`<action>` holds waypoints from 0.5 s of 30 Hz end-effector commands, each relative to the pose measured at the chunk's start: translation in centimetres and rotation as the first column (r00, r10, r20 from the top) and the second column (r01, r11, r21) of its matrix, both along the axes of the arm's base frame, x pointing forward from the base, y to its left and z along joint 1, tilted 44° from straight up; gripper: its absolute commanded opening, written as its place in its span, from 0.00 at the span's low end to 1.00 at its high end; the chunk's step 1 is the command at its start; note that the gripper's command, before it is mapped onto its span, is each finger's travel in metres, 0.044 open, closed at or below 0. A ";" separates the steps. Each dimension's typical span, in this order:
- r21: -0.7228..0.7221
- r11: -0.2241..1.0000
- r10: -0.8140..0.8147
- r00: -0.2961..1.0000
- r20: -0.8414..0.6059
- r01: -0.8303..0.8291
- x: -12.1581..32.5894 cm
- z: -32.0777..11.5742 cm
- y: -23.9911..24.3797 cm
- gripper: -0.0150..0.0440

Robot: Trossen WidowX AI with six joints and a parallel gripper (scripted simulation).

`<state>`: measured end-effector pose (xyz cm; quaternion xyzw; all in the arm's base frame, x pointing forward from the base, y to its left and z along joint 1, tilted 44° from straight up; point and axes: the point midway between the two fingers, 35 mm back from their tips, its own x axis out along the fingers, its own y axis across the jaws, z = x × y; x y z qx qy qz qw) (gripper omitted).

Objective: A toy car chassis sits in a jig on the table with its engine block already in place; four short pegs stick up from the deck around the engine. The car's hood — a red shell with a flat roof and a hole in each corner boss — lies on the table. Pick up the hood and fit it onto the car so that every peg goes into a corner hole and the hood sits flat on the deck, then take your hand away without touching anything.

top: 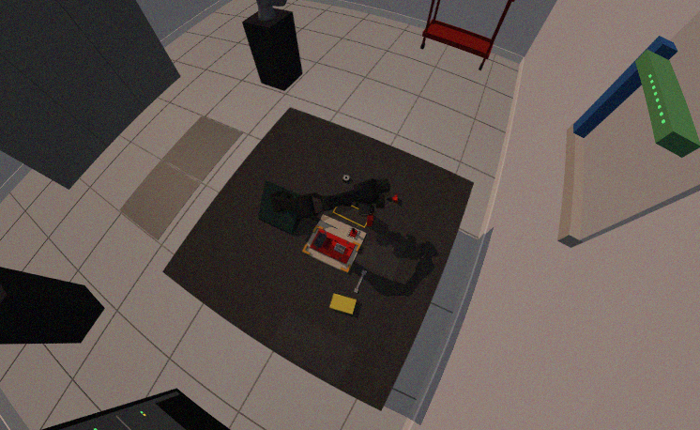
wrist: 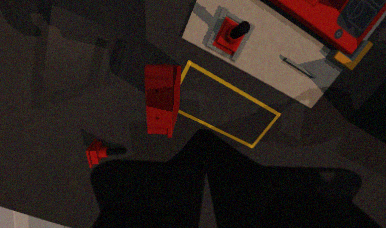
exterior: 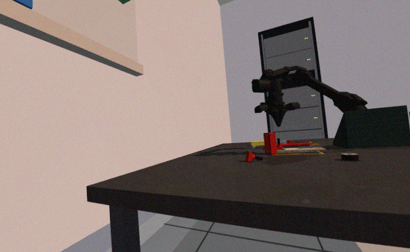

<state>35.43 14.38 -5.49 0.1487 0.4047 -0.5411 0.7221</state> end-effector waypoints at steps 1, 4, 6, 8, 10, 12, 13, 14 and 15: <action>-0.018 1.000 -0.006 1.000 0.022 0.007 0.3 0.3 0.1 0.25; -0.018 1.000 -0.006 1.000 0.022 0.007 0.4 -0.1 -0.3 0.25; -0.018 1.000 -0.006 1.000 0.022 0.007 0.5 -0.7 -0.8 0.25; -0.019 1.000 -0.006 1.000 0.023 0.007 0.6 -1.5 -1.5 0.25; -0.020 1.000 -0.006 1.000 0.023 0.007 0.7 -2.4 -2.4 0.25; -0.020 1.000 -0.006 1.000 0.023 0.007 0.8 -2.9 -2.9 0.25; -0.020 1.000 -0.006 1.000 0.023 0.007 0.8 -3.0 -3.0 0.25; -0.020 1.000 -0.006 1.000 0.023 0.007 0.8 -3.0 -3.0 0.25; -0.020 1.000 -0.006 1.000 0.023 0.007 0.8 -3.0 -3.0 0.25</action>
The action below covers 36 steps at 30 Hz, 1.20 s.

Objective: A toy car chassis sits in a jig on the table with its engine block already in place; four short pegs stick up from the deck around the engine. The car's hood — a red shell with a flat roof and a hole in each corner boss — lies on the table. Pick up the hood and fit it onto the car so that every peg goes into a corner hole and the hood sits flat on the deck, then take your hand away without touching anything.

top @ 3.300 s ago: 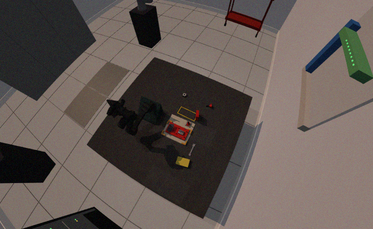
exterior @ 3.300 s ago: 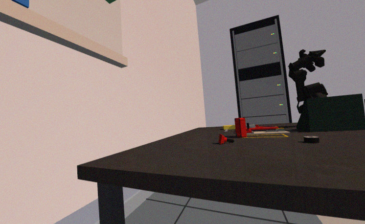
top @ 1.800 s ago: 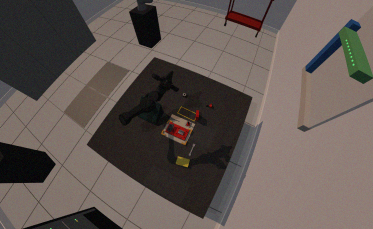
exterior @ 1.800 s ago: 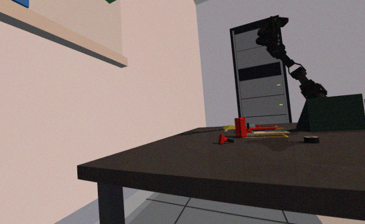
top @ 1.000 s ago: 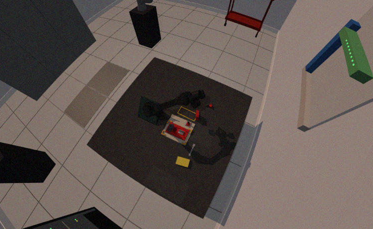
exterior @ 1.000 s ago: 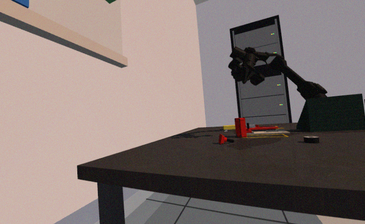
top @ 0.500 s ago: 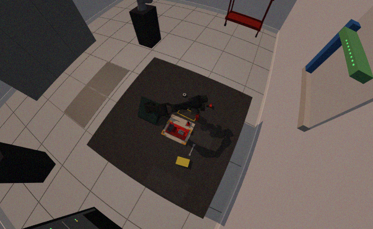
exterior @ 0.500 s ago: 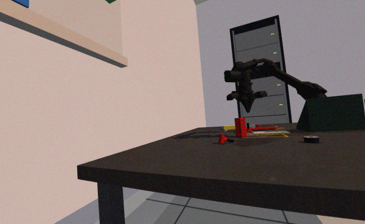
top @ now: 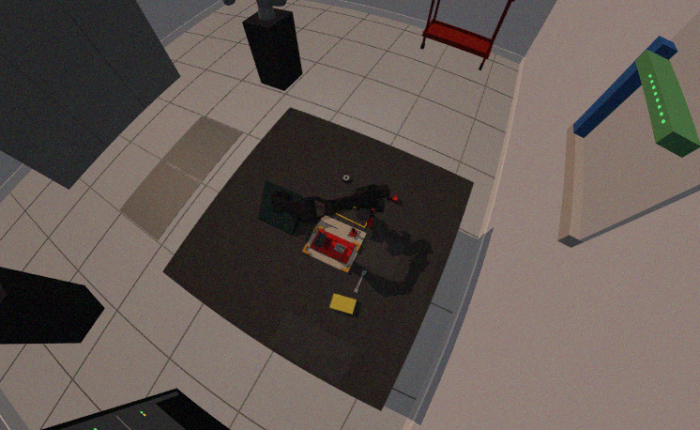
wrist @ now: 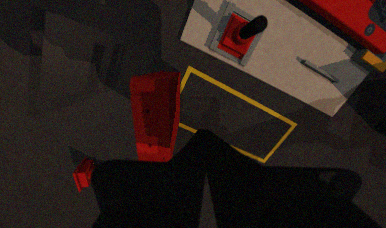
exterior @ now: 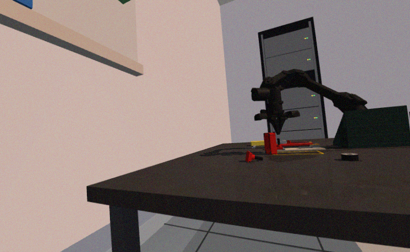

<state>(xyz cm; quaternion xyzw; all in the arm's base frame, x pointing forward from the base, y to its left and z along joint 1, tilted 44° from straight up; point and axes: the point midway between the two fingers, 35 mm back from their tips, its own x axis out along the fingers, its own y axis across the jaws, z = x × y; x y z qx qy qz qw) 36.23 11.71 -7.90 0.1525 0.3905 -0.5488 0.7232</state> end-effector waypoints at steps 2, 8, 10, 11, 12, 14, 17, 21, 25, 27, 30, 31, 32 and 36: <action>-0.004 1.000 0.011 1.000 0.000 -0.011 0.0 -0.6 -0.3 0.25; -0.004 1.000 0.011 1.000 0.000 -0.011 0.1 -0.6 -0.3 0.25; -0.004 1.000 0.011 1.000 0.000 -0.011 0.2 -0.6 -0.2 0.25; -0.004 1.000 0.011 1.000 0.000 -0.011 0.2 -0.6 -0.2 0.25; -0.004 1.000 0.011 1.000 0.000 -0.011 0.2 -0.7 -0.2 0.25; -0.004 1.000 0.011 1.000 0.000 -0.011 0.3 -0.7 -0.2 0.25; -0.004 1.000 0.011 1.000 0.000 -0.011 0.4 -0.7 -0.1 0.25; -0.004 1.000 0.011 1.000 0.000 -0.011 0.6 -0.7 -0.1 0.25; -0.004 1.000 0.011 1.000 0.000 -0.011 0.7 -0.7 0.0 0.25; -0.004 1.000 0.011 1.000 0.000 -0.011 0.8 -0.7 0.0 0.25; -0.004 1.000 0.011 1.000 0.000 -0.011 0.9 -0.8 0.1 0.25; -0.004 1.000 0.011 1.000 0.000 -0.011 0.9 -0.8 0.1 0.25; -0.004 1.000 0.011 1.000 0.000 -0.011 1.0 -0.8 0.1 0.25; -0.004 1.000 0.011 1.000 0.000 -0.011 1.1 -0.8 0.2 0.25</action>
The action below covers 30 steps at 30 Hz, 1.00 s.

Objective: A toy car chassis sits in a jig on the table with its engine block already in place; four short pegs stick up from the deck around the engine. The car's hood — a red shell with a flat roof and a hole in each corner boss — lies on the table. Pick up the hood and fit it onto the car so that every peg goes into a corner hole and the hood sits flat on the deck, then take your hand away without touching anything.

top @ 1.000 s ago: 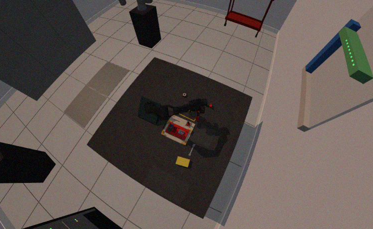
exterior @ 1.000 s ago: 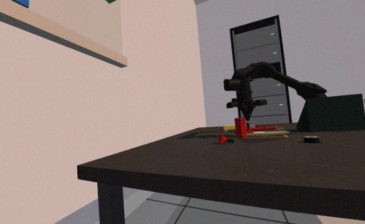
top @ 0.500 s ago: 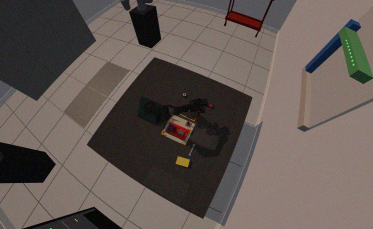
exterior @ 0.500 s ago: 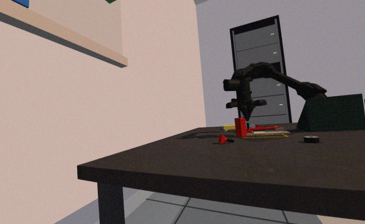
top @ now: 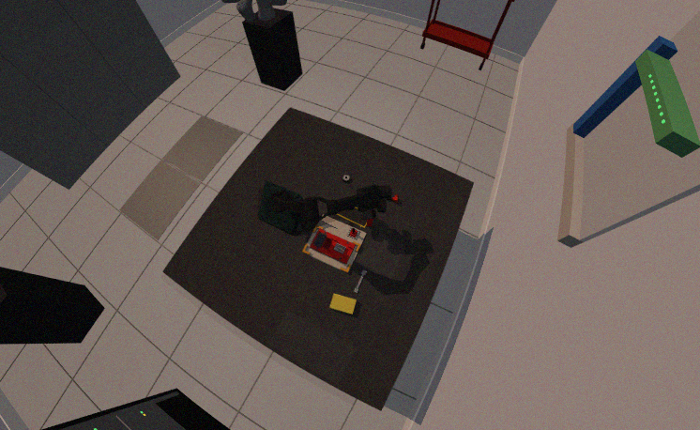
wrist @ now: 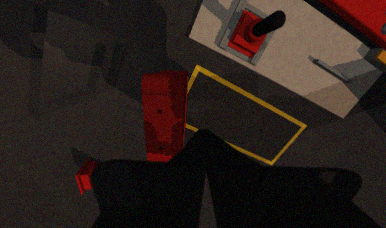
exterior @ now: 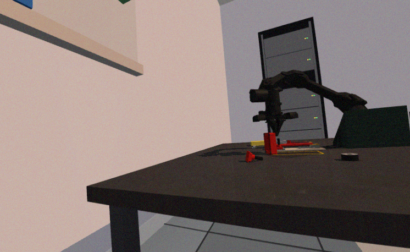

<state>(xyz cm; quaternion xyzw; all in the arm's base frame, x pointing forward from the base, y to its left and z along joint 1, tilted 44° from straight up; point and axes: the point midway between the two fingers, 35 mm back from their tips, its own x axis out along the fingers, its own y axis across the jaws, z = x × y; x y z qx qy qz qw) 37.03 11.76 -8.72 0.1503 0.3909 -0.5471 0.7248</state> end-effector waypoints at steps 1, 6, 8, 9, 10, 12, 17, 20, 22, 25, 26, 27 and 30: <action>-0.002 1.000 0.005 1.000 0.002 -0.005 0.3 0.0 0.1 0.25; -0.002 1.000 0.005 1.000 0.002 -0.005 0.5 0.0 0.2 0.25; -0.002 1.000 0.005 1.000 0.002 -0.005 0.6 0.0 0.2 0.25; -0.002 1.000 0.005 1.000 0.002 -0.005 0.6 0.0 0.3 0.25; -0.002 1.000 0.005 1.000 0.002 -0.005 0.6 0.0 0.3 0.25; -0.002 1.000 0.005 1.000 0.002 -0.005 0.7 0.0 0.3 0.25; -0.002 1.000 0.005 1.000 0.002 -0.005 0.9 -0.1 0.4 0.25; -0.002 1.000 0.005 1.000 0.002 -0.005 1.0 -0.1 0.4 0.25; -0.001 1.000 0.005 1.000 0.002 -0.005 1.0 -0.1 0.5 0.25; -0.001 1.000 0.005 1.000 0.002 -0.005 1.1 -0.1 0.5 0.25; -0.001 1.000 0.005 1.000 0.002 -0.005 1.2 -0.1 0.5 0.25; -0.001 1.000 0.005 1.000 0.002 -0.005 1.2 -0.1 0.5 0.25; -0.001 1.000 0.005 1.000 0.002 -0.005 1.3 -0.1 0.6 0.25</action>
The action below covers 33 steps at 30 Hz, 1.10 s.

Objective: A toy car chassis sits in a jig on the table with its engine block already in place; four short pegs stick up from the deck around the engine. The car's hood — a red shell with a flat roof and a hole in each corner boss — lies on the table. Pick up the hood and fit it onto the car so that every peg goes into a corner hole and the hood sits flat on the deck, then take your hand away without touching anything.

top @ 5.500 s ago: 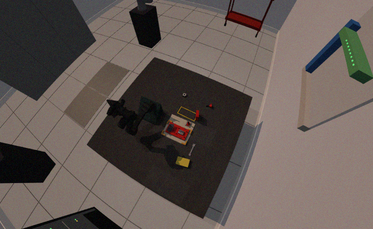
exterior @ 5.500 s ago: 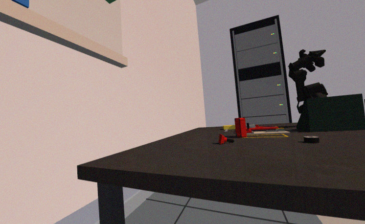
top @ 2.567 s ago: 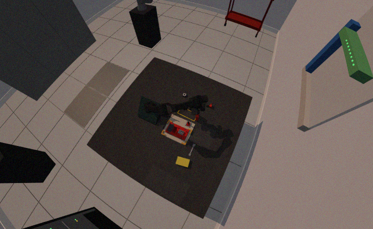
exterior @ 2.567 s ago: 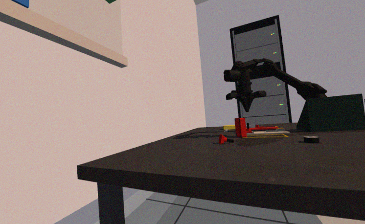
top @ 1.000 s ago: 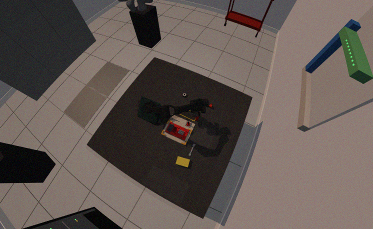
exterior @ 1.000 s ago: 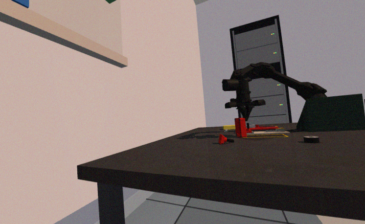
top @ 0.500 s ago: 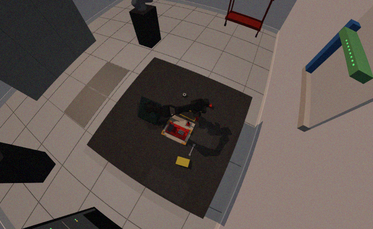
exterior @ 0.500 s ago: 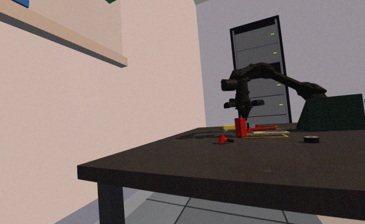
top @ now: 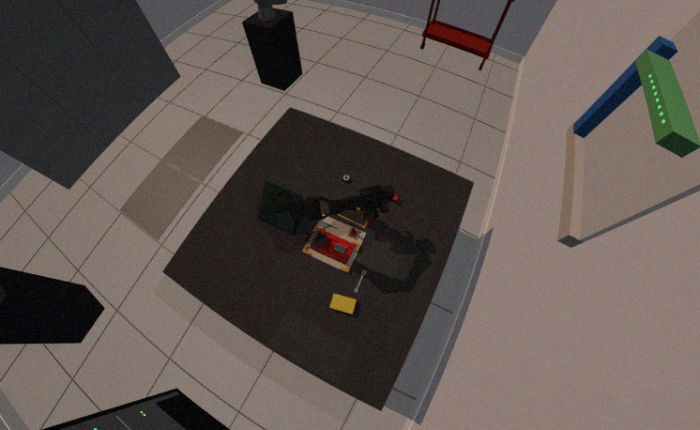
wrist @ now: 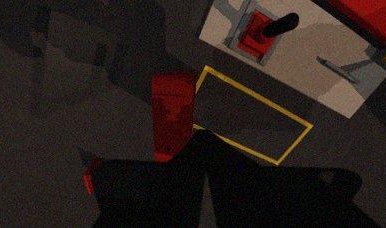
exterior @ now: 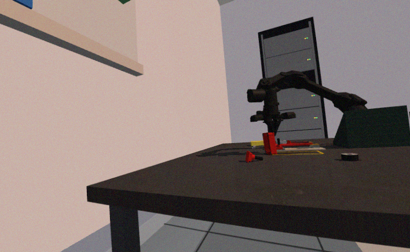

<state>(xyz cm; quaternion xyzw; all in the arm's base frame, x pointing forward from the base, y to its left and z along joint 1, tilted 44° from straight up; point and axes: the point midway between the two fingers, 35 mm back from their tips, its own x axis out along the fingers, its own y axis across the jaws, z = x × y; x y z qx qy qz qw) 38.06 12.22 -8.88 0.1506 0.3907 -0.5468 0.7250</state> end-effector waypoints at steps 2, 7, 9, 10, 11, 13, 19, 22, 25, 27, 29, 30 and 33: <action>-0.002 1.000 0.004 1.000 0.002 -0.004 0.3 0.0 0.1 0.25; -0.002 1.000 0.004 1.000 0.002 -0.004 0.5 0.0 0.2 0.25; -0.002 1.000 0.004 1.000 0.002 -0.004 0.6 0.0 0.2 0.25; -0.002 1.000 0.004 1.000 0.002 -0.004 0.6 0.0 0.3 0.25; -0.002 1.000 0.004 1.000 0.002 -0.004 0.6 0.0 0.3 0.25; -0.002 1.000 0.004 1.000 0.002 -0.004 0.7 -0.1 0.3 0.25; -0.002 1.000 0.004 1.000 0.002 -0.004 0.9 -0.1 0.4 0.25; -0.002 1.000 0.004 1.000 0.002 -0.004 1.0 -0.1 0.4 0.25; -0.002 1.000 0.004 1.000 0.002 -0.004 1.1 -0.1 0.5 0.25; -0.002 1.000 0.004 1.000 0.002 -0.004 1.1 -0.1 0.5 0.25; -0.002 1.000 0.004 1.000 0.002 -0.004 1.2 -0.1 0.5 0.25; -0.002 1.000 0.004 1.000 0.002 -0.004 1.2 -0.2 0.5 0.25; -0.002 1.000 0.004 1.000 0.002 -0.004 1.3 -0.2 0.6 0.25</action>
